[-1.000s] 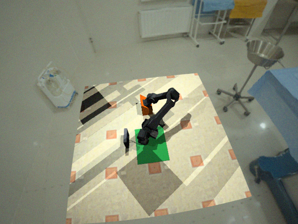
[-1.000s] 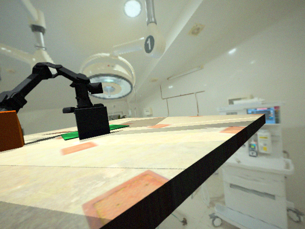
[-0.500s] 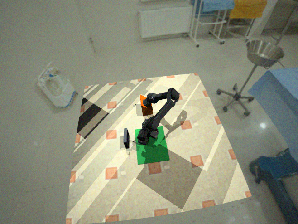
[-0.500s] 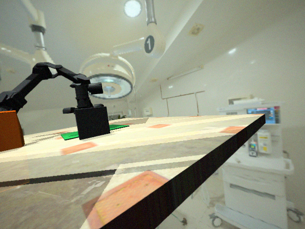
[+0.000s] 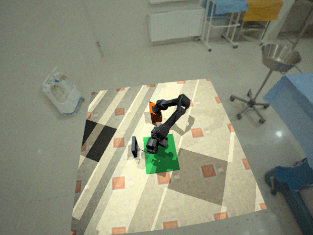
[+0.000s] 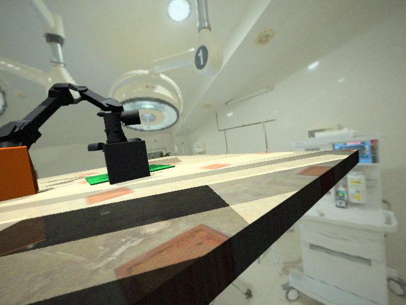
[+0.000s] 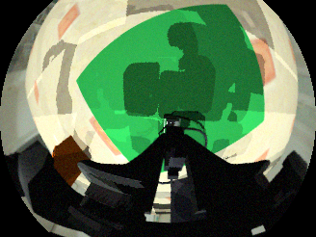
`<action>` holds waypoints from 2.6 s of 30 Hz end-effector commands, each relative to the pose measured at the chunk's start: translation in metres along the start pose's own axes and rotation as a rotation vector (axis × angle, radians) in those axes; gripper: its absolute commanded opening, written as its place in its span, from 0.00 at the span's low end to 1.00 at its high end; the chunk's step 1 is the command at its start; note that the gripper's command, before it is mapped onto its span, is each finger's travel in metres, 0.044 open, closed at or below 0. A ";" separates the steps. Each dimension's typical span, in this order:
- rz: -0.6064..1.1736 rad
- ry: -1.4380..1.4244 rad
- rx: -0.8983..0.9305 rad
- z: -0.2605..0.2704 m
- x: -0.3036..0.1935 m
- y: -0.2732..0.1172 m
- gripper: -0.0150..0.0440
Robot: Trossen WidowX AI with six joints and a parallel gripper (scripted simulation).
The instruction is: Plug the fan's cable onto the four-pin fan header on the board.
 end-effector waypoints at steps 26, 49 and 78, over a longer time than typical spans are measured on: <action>-0.004 0.006 0.002 0.000 -0.001 0.015 0.25; -0.001 0.004 -0.002 -0.001 0.000 -0.011 0.69; -0.006 0.005 0.003 0.041 0.113 -0.040 0.69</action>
Point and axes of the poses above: the point midway between the two fingers, 35 mm back from their tips, its own y axis out along the fingers, its own z axis across the jaws, x = y × z, the point moved 10 cm from there along -y, back along the fingers, and after that the axes turned 12 degrees about y, right-handed, at the moved point
